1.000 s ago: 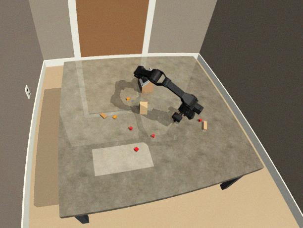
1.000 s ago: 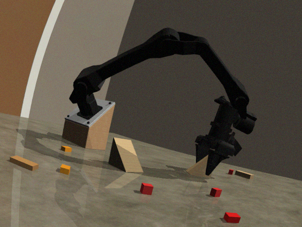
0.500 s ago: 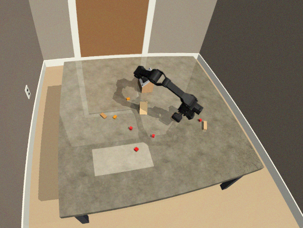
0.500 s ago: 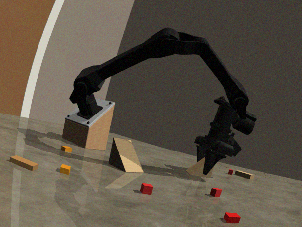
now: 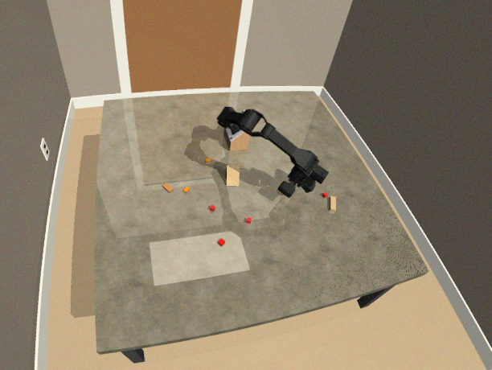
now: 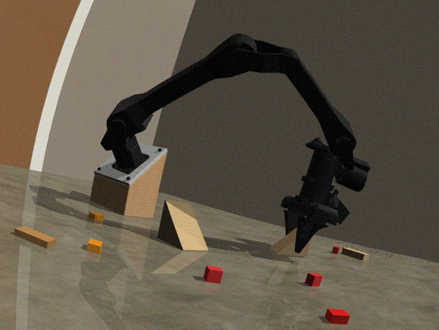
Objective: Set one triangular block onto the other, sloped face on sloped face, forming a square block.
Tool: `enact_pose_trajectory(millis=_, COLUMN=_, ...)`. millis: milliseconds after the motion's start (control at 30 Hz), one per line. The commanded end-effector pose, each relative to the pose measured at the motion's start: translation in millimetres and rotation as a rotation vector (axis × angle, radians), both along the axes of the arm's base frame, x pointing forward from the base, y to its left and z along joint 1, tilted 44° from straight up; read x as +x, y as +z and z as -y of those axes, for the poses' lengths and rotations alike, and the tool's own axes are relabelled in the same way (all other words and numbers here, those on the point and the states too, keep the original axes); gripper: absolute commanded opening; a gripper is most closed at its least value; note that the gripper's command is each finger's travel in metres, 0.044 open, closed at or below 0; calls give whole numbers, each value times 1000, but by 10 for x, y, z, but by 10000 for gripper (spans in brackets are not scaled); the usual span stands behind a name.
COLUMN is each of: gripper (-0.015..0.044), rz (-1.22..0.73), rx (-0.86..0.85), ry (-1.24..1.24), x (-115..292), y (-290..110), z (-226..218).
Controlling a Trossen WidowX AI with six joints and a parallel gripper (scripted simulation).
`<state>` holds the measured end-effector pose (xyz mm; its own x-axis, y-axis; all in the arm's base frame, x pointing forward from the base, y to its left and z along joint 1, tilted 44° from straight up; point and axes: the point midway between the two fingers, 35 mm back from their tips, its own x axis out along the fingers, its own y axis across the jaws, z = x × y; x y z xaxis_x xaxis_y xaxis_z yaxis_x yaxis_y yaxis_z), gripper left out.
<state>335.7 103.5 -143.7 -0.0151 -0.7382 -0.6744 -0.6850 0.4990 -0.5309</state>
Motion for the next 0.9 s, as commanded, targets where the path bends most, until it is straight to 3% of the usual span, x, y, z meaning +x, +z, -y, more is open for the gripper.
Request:
enact_pose_trajectory(millis=0, gripper=0, rz=40, rx=63, ry=47, x=-22, y=52, z=-8)
enact_pose_trajectory(millis=867, gripper=0, rz=376, rx=540, ry=416, x=-338, y=315, z=119)
